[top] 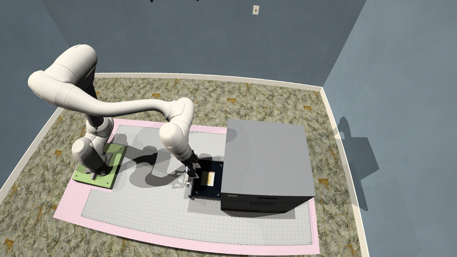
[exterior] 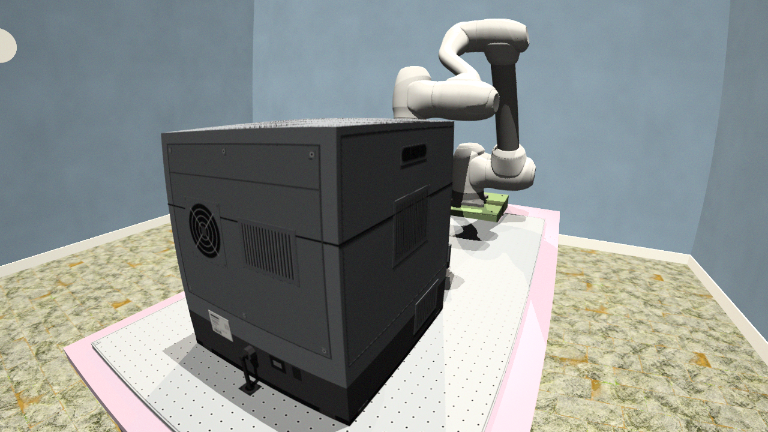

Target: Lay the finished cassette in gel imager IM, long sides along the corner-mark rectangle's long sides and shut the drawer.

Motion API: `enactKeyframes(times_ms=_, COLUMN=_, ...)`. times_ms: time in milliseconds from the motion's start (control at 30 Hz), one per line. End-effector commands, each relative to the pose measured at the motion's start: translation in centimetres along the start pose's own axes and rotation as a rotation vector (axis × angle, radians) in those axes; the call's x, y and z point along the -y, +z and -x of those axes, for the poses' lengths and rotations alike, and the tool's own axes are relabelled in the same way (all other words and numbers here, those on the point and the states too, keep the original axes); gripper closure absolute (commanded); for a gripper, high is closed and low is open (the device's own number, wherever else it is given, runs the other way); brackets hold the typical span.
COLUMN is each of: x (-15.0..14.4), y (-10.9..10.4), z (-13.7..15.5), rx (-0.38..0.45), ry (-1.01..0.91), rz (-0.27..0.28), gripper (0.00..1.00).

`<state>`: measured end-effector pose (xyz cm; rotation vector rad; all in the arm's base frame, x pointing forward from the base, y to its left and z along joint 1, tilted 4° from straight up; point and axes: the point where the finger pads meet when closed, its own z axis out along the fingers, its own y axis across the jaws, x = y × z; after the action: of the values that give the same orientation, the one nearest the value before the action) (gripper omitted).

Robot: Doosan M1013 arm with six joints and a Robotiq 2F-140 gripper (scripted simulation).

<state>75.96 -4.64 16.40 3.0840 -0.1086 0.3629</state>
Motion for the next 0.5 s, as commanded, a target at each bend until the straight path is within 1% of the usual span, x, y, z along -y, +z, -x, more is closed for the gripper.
enactKeyframes(times_ms=0, x=0.0, y=0.3, z=0.1, rx=0.0, ry=0.0, rz=0.0, gripper=0.54)
enactKeyframes(times_ms=467, x=0.0, y=1.9, z=0.3, rx=0.0, ry=0.0, rz=0.0, gripper=0.54)
